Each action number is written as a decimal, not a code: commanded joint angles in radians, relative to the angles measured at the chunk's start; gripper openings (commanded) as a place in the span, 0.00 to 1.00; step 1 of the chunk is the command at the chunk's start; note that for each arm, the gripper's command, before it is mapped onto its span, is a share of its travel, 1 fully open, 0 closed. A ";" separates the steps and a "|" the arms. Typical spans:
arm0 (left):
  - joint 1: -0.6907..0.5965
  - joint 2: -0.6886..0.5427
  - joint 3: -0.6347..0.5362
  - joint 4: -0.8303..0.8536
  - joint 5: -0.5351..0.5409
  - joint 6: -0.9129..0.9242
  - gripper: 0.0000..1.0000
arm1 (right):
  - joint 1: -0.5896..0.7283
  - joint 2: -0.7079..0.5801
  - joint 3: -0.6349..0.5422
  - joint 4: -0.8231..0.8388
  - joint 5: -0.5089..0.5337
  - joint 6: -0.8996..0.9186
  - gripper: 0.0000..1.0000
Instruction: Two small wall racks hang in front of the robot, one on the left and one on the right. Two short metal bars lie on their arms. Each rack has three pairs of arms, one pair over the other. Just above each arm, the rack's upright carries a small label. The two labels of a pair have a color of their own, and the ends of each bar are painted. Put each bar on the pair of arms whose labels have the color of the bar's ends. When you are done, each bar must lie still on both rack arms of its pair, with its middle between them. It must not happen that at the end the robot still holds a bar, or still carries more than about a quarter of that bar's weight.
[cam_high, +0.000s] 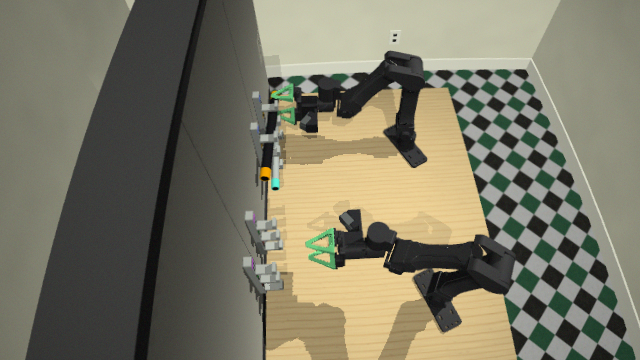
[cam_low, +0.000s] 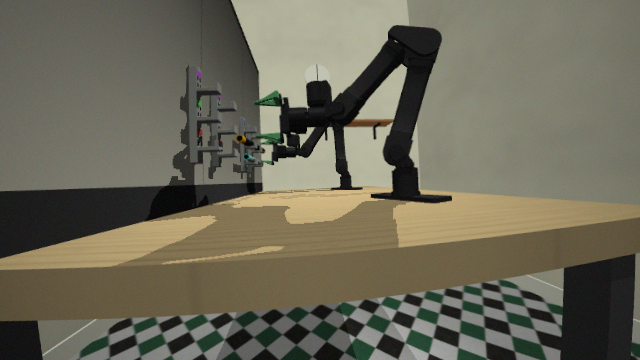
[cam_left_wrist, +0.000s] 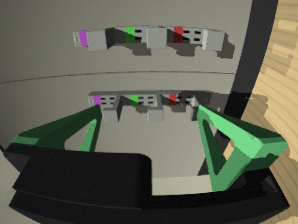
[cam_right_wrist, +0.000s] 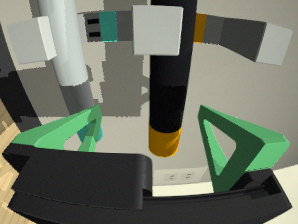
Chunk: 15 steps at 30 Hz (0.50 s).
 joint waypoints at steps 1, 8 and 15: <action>0.008 -0.027 -0.007 -0.001 0.005 -0.001 1.00 | -0.010 -0.009 -0.046 0.004 -0.014 0.011 1.00; 0.008 -0.027 -0.007 -0.001 0.005 -0.001 1.00 | -0.014 -0.049 -0.069 -0.012 -0.017 0.011 1.00; 0.008 -0.027 -0.007 -0.001 0.005 -0.001 1.00 | -0.018 -0.100 -0.092 -0.039 -0.022 0.011 1.00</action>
